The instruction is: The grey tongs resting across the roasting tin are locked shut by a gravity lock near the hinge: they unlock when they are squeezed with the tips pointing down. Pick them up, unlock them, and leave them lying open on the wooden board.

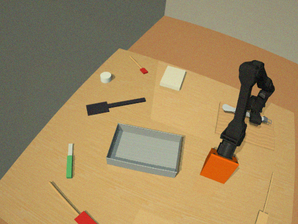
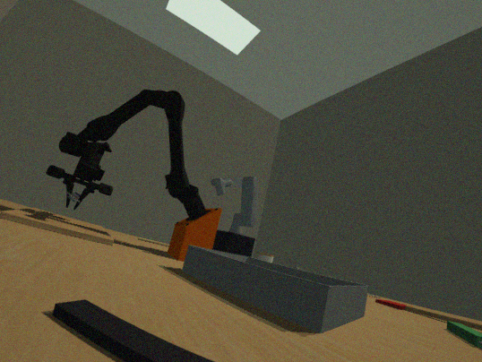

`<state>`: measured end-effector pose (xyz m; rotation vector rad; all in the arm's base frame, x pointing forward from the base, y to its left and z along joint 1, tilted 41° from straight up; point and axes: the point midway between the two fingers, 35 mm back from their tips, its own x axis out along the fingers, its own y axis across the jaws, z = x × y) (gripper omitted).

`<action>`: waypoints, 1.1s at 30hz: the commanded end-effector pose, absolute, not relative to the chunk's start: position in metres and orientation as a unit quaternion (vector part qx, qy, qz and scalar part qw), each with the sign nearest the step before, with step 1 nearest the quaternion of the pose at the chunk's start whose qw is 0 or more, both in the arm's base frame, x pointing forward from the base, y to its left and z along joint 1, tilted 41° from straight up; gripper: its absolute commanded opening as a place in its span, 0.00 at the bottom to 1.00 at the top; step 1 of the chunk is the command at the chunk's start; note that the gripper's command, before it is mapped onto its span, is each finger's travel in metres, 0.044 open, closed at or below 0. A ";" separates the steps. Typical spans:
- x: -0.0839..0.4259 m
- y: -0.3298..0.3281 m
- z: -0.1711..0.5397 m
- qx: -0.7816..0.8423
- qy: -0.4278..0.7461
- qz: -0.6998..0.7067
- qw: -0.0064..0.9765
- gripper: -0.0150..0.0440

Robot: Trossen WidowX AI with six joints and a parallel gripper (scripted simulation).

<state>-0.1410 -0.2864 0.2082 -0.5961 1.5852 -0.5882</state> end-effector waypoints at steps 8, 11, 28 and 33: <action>-0.141 -0.290 0.202 -0.258 0.690 -0.255 0.626 0.04; -0.141 -0.290 0.202 -0.258 0.690 -0.255 0.626 0.18; -0.141 -0.290 0.202 -0.258 0.690 -0.255 0.626 0.93; -0.143 -0.290 0.203 -0.258 0.690 -0.255 0.626 1.00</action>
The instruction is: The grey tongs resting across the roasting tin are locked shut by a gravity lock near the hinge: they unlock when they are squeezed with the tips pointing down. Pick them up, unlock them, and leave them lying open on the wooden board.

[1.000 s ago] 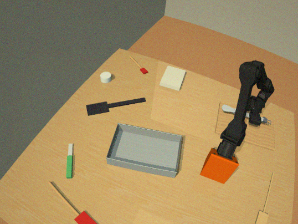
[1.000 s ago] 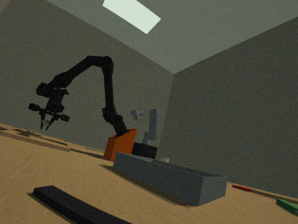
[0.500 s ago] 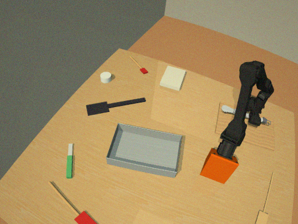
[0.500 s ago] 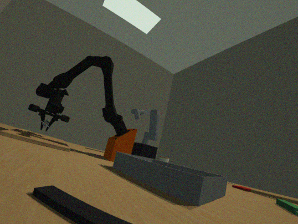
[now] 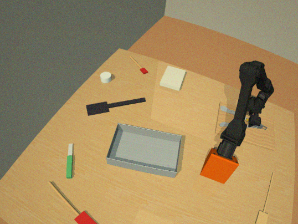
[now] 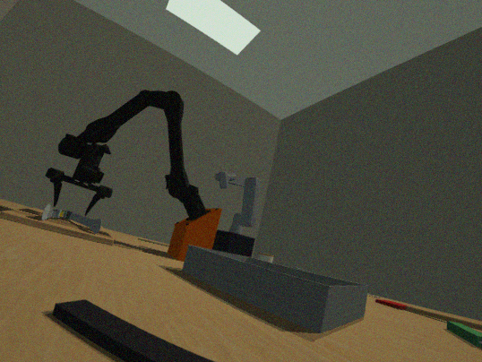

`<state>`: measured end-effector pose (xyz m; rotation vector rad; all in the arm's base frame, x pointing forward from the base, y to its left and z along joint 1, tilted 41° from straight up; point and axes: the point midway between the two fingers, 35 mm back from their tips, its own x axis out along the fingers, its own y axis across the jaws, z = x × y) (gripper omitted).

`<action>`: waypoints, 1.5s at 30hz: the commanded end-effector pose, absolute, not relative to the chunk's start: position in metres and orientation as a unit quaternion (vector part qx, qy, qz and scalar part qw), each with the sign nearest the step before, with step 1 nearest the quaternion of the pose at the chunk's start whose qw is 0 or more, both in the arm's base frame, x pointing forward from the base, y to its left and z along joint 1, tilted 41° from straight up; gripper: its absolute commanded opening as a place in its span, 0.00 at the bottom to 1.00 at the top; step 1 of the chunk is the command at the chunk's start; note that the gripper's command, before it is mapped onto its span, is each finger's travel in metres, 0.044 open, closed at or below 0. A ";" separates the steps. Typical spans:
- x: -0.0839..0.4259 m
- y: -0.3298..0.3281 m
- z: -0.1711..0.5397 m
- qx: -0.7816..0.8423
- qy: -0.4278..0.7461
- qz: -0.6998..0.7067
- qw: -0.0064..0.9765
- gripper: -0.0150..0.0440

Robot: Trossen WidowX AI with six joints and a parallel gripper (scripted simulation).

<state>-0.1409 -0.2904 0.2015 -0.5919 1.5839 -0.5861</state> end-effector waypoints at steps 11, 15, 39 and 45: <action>-0.238 -0.259 0.253 -0.251 0.696 -0.244 0.627 1.00; -0.276 -0.234 0.272 -0.253 0.696 -0.250 0.624 1.00; -0.268 -0.200 0.306 -0.246 0.701 -0.253 0.619 1.00; -0.268 -0.200 0.306 -0.246 0.701 -0.253 0.619 1.00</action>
